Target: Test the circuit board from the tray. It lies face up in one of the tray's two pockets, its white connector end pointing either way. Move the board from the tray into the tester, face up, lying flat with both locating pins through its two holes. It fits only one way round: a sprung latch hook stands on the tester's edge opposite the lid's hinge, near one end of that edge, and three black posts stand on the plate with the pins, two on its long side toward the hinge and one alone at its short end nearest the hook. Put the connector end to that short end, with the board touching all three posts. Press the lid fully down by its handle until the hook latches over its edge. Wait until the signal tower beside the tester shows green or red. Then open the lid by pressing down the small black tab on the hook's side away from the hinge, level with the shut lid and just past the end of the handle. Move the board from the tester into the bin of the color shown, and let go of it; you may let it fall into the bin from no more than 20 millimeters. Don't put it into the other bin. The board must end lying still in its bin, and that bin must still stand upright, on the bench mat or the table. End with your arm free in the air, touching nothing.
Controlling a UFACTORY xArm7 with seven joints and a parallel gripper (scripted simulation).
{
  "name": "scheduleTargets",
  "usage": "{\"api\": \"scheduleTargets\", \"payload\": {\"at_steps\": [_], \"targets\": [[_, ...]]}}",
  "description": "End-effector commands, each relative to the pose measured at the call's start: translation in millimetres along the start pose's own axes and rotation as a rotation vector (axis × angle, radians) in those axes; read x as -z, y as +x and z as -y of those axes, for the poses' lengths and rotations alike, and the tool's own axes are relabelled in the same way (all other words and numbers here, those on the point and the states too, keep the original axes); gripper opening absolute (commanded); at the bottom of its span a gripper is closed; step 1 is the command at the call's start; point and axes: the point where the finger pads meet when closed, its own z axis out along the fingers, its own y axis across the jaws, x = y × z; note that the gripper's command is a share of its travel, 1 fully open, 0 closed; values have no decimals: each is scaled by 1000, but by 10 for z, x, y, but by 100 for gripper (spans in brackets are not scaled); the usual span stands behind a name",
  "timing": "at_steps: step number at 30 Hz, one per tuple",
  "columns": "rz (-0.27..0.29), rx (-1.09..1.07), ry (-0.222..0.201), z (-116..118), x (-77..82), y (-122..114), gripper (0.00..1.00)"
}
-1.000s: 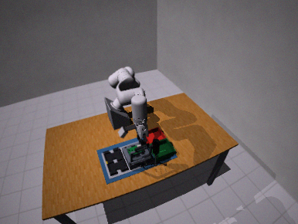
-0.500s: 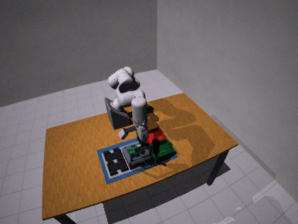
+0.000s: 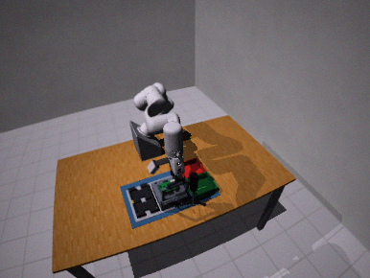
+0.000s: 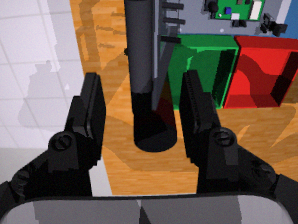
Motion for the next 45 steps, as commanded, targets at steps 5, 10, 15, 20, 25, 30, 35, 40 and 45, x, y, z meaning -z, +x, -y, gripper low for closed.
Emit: {"api": "scheduleTargets", "payload": {"at_steps": [5, 10, 15, 20, 25, 30, 35, 40, 45], "targets": [[-1, -1, 5, 7, -1, 3, 51], [-1, -1, 5, 9, -90, 4, 51], [-1, -1, 5, 11, -168, 5, 51], [-1, -1, 5, 14, -296, 6, 51], [-1, -1, 5, 16, -362, 6, 51], [-1, -1, 5, 16, -368, 6, 51], [-1, -1, 5, 16, -368, 6, 51], [-1, -1, 5, 16, -368, 6, 0], [-1, -1, 5, 16, -368, 6, 0]]}}
